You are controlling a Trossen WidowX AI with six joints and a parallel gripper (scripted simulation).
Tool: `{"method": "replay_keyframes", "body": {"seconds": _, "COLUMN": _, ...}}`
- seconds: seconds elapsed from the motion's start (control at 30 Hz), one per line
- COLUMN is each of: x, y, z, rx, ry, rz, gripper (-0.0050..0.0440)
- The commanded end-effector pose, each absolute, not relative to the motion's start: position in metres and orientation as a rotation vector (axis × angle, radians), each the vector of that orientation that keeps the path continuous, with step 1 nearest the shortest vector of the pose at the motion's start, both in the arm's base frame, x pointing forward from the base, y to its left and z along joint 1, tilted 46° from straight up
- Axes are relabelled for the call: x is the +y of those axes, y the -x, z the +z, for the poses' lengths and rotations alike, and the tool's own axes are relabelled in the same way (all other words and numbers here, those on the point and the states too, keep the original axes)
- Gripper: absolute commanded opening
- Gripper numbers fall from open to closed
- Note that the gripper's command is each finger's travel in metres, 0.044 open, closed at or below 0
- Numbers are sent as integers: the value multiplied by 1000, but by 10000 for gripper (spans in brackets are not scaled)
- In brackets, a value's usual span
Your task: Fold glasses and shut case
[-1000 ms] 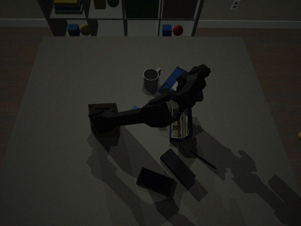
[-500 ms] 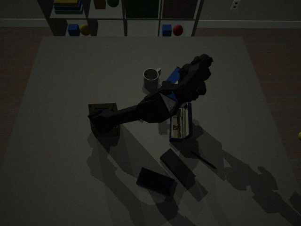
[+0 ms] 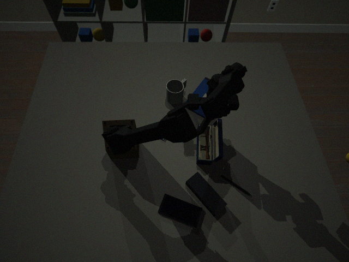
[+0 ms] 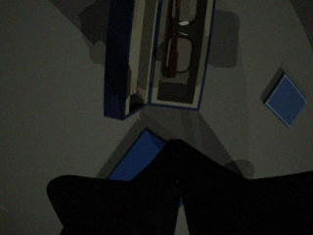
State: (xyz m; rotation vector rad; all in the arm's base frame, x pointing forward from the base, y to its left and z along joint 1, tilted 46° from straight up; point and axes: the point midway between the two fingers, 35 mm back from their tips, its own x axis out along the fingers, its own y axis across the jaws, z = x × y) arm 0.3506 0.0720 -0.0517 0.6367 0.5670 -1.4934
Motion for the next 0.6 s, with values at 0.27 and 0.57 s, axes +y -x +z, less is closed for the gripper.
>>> {"method": "replay_keyframes", "body": {"seconds": 0.27, "x": 72, "y": -351, "z": -52, "rx": 568, "ry": -636, "rz": -1493, "gripper": 0}}
{"method": "replay_keyframes", "body": {"seconds": 0.57, "x": 68, "y": -350, "z": -42, "rx": 726, "ry": -460, "rz": -1403, "gripper": 0}}
